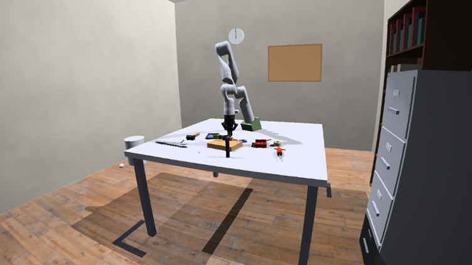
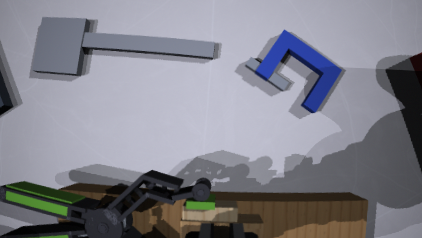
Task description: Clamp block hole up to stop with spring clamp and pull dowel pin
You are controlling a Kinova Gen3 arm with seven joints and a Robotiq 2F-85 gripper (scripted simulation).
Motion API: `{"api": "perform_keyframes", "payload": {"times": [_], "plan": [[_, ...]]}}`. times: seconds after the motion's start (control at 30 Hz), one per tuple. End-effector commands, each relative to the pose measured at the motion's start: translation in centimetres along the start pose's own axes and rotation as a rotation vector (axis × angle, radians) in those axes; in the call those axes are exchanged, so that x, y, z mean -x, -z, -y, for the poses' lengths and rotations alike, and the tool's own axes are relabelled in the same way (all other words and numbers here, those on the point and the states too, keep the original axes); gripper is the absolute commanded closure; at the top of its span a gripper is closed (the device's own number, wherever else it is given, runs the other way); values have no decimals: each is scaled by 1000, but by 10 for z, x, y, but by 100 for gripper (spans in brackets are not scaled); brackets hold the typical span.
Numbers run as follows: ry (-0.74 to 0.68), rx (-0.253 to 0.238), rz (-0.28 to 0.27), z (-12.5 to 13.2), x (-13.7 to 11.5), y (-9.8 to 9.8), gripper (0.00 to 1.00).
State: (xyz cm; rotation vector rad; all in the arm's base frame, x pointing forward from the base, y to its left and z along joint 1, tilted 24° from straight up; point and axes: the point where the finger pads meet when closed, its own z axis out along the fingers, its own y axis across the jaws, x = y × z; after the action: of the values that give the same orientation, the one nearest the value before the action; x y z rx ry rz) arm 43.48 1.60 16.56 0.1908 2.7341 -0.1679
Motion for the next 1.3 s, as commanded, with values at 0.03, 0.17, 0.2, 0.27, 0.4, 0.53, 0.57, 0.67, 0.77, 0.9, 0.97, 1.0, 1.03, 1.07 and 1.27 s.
{"api": "perform_keyframes", "payload": {"times": [0.03,0.17,0.2,0.27,0.4,0.53,0.57,0.67,0.77,0.9,0.97,1.0,1.03,1.07,1.27], "plan": [[1,0,1,0,0,1,90],[3,0,1,0,0,1,90],[3,0,1,0,0,1,90],[4,0,1,0,0,1,90],[6,0,1,0,0,1,90],[7,0,1,0,0,1,90],[8,0,1,0,0,1,90],[9,0,1,0,0,1,90],[11,0,1,0,0,1,90],[13,0,1,0,0,1,90],[14,0,1,0,0,1,90],[15,0,1,0,0,1,90],[16,0,1,0,0,1,90],[16,0,1,0,0,1,90],[19,0,1,0,0,1,90]]}}
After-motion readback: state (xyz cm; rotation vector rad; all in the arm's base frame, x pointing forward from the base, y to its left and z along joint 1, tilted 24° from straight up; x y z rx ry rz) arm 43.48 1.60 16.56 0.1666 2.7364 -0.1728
